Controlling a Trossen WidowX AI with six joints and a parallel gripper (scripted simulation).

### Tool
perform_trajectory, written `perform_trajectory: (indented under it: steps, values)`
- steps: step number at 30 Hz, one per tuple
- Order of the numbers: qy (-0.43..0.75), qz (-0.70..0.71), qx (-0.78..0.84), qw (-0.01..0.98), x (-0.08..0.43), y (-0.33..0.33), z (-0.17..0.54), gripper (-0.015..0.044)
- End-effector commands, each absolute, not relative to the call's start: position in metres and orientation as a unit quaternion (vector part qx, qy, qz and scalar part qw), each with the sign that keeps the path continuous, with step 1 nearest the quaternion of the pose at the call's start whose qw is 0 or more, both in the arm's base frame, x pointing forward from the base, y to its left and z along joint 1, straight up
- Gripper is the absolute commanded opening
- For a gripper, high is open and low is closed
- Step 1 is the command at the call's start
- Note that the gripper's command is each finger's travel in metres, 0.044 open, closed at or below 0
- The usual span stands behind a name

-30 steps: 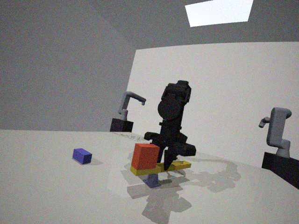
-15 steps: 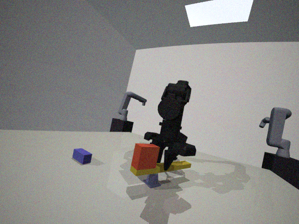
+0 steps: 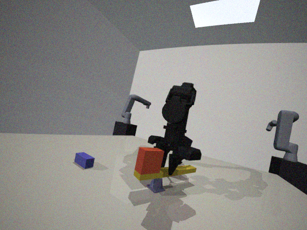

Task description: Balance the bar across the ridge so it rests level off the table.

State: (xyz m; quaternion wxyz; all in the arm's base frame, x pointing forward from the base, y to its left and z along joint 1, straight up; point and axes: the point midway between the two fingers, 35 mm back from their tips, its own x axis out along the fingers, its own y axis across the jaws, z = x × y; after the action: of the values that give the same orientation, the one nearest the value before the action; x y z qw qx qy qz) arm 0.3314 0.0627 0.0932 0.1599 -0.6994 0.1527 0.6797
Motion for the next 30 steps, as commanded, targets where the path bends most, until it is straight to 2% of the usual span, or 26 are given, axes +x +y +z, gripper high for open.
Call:
perform_trajectory:
  steps: [1,9,19,23,30]
  values:
    - [0.153,0.680,-0.699,0.160,0.331,0.063,0.093,0.0185]
    - [0.153,0.680,-0.699,0.160,0.331,0.063,0.093,0.0185]
    - [0.153,0.680,-0.699,0.160,0.331,0.063,0.093,0.0440]
    - [0.153,0.680,-0.699,0.160,0.333,0.063,0.101,0.0440]
    - [0.153,0.680,-0.699,0.160,0.330,0.062,0.185,0.0440]
